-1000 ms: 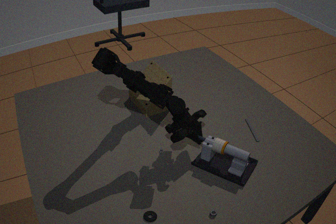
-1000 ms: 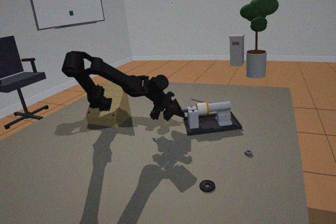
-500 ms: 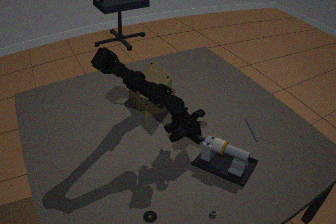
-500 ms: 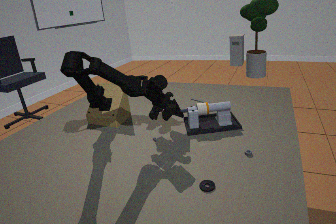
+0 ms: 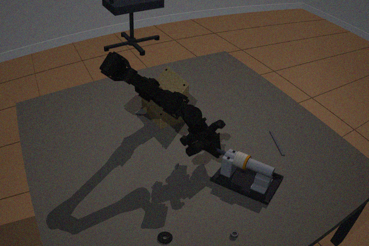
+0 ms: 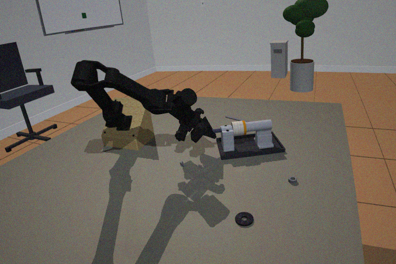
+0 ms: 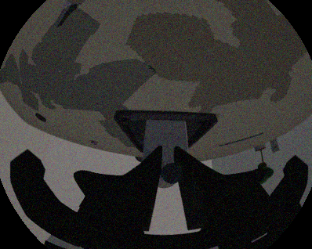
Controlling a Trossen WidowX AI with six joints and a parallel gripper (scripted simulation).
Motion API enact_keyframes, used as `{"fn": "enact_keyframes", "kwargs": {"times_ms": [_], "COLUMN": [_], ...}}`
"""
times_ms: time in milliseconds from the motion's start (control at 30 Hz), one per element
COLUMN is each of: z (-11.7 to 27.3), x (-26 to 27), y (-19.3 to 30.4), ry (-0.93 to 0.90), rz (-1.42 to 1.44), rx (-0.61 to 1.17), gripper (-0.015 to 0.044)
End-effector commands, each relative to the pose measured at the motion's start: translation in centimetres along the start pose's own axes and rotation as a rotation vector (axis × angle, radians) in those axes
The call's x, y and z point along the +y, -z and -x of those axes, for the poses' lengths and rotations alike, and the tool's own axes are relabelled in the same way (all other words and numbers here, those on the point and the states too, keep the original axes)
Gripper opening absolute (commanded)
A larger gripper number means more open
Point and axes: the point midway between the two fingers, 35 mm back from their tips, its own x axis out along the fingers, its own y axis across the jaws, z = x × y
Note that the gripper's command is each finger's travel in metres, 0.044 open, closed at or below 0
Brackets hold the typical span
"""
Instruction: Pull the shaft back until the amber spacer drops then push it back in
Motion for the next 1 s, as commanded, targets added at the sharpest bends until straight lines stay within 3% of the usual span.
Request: {"fn": "enact_keyframes", "kwargs": {"times_ms": [0,967], "z": [0.08,0.26], "x": [0.06,0.06], "y": [-0.07,-0.25], "ry": [-0.002,-0.002], "rz": [0.006,0.006], "rx": [-0.002,-0.002], "gripper": [0.0,0.0]}}
